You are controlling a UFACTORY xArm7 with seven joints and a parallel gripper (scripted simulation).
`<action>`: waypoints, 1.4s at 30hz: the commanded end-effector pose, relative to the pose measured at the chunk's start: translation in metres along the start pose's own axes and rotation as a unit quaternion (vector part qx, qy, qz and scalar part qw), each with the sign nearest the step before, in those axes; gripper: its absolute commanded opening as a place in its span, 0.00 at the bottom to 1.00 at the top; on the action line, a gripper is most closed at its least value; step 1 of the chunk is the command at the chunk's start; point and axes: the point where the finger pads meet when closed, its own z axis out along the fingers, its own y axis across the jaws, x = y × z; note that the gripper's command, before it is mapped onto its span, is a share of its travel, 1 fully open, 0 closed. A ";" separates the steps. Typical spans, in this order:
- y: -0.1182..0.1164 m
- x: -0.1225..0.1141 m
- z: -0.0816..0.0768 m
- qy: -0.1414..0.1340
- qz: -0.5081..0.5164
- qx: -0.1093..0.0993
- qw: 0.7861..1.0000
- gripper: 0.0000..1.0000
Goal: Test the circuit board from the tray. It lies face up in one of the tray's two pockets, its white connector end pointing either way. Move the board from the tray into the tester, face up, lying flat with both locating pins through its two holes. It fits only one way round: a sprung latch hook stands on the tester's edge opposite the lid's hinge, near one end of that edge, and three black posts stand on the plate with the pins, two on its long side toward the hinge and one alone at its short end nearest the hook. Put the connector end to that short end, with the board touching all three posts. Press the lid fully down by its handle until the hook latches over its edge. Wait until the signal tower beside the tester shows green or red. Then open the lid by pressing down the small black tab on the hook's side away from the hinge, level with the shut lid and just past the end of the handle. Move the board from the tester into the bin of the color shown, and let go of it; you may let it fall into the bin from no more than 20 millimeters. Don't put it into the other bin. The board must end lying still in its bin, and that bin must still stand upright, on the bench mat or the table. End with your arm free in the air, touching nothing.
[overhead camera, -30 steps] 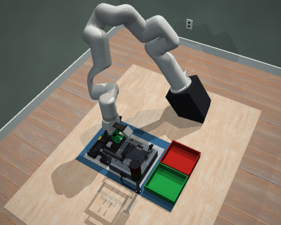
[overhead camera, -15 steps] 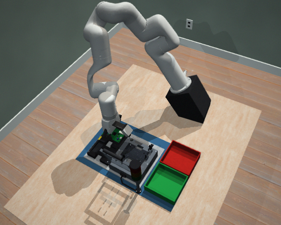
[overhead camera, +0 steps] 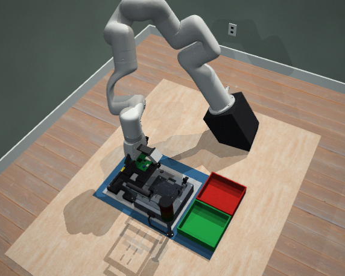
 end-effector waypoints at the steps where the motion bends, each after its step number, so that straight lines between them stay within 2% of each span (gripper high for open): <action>1: 0.000 0.000 -0.021 -0.001 0.000 0.000 1.000 0.79; 5: 0.000 0.000 -0.035 -0.001 0.000 0.000 1.000 0.79; 9: 0.000 0.000 -0.041 -0.001 0.000 0.000 1.000 0.79; 33: 0.000 0.001 -0.042 -0.001 0.000 0.000 1.000 0.79; 42: 0.006 0.017 -0.043 -0.001 0.000 0.000 1.000 0.79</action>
